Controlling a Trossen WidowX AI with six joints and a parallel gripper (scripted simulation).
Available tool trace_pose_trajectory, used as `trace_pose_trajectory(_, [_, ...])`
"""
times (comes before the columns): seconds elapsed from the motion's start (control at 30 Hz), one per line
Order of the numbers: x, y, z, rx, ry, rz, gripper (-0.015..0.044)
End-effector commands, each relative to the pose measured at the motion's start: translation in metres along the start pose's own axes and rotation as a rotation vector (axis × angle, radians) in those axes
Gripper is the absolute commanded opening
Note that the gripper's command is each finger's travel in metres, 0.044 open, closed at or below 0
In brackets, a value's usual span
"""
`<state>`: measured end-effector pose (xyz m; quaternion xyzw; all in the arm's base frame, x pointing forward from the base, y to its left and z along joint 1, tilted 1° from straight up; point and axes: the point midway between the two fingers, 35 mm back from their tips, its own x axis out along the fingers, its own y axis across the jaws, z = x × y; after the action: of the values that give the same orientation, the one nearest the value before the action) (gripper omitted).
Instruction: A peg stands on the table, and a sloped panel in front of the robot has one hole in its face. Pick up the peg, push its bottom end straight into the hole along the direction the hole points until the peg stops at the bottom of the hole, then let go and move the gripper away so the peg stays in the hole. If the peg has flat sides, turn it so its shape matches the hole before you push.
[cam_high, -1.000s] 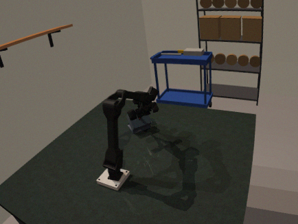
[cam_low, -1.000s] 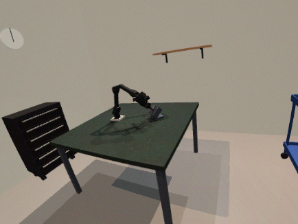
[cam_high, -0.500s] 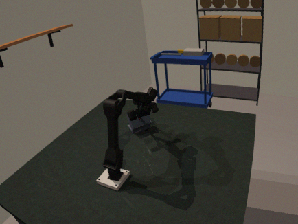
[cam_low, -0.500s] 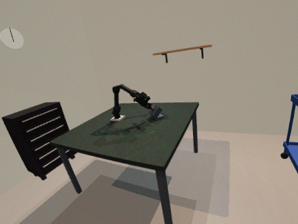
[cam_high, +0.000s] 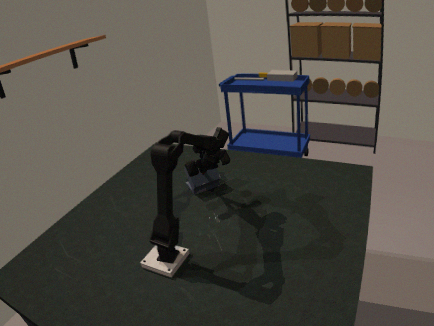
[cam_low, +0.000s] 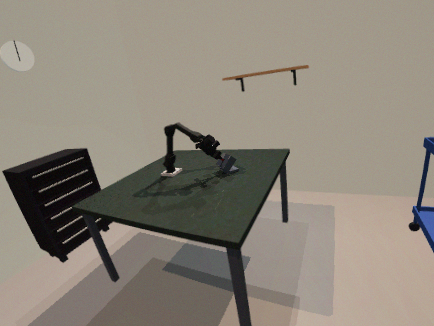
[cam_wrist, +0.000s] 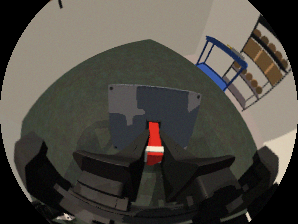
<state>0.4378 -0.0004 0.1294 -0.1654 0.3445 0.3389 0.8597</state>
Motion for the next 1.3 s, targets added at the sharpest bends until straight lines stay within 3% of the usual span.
trace_pose_trajectory(0.0, [0.0025,-0.0002,-0.0005,0.005,0.002,-0.002,0.0000])
trace_pose_trajectory(0.7, [0.0053,0.0002,-0.0011,0.000,-0.001,0.001,0.0000])
trace_pose_trajectory(1.27, [-0.0008,-0.0005,-0.0010,0.000,0.001,0.001,0.0440])
